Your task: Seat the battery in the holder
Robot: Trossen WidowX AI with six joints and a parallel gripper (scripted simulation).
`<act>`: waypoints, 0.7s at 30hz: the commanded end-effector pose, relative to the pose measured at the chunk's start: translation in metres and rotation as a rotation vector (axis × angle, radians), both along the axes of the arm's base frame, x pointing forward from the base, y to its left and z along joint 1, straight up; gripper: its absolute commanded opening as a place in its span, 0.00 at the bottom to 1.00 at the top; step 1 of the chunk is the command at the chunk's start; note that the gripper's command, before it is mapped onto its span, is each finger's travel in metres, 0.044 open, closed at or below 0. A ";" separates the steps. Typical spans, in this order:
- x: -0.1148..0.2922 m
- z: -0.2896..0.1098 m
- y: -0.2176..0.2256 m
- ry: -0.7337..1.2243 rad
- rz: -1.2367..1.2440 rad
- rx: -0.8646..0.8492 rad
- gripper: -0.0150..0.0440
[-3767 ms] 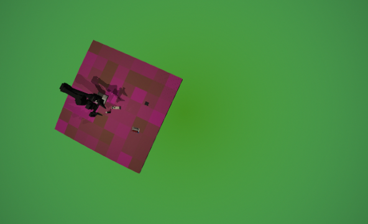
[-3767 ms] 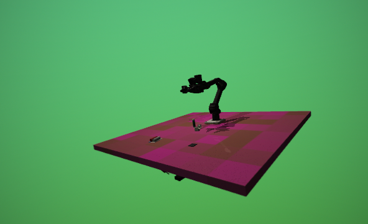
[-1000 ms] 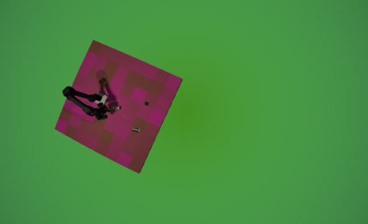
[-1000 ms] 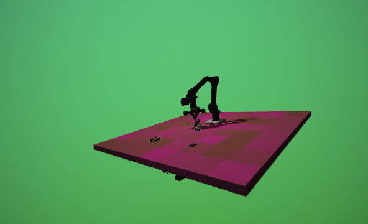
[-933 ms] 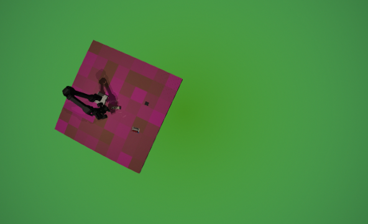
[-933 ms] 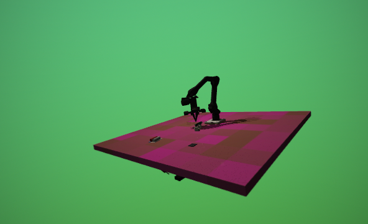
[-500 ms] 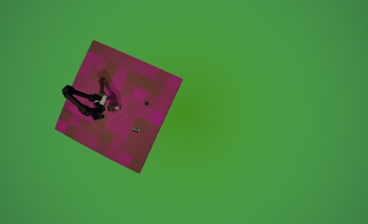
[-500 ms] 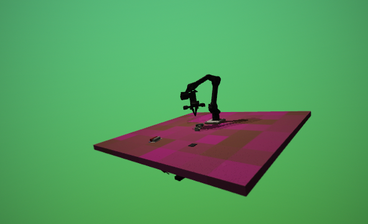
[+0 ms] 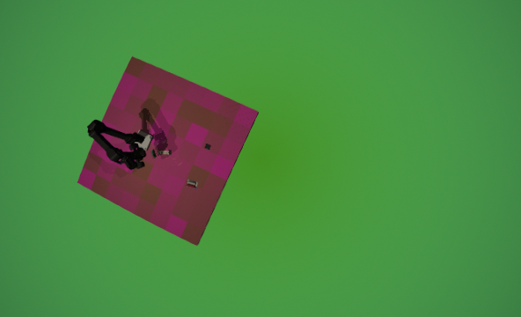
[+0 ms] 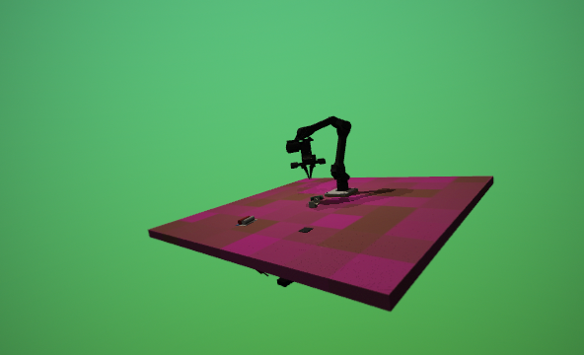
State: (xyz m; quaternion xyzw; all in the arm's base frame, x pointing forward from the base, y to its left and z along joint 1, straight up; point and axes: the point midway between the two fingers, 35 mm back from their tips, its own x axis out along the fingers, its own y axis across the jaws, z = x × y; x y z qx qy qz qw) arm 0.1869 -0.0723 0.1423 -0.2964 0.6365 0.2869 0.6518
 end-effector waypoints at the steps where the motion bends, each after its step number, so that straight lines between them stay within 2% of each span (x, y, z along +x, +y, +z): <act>1: -0.001 -0.006 0.001 0.000 -0.121 0.003 0.39; 7: -0.005 -0.030 0.005 -0.001 -0.680 0.016 0.64; 16: -0.015 -0.067 0.013 -0.003 -1.499 0.033 0.64; 21: -0.016 -0.069 0.013 -0.003 -1.558 0.034 0.64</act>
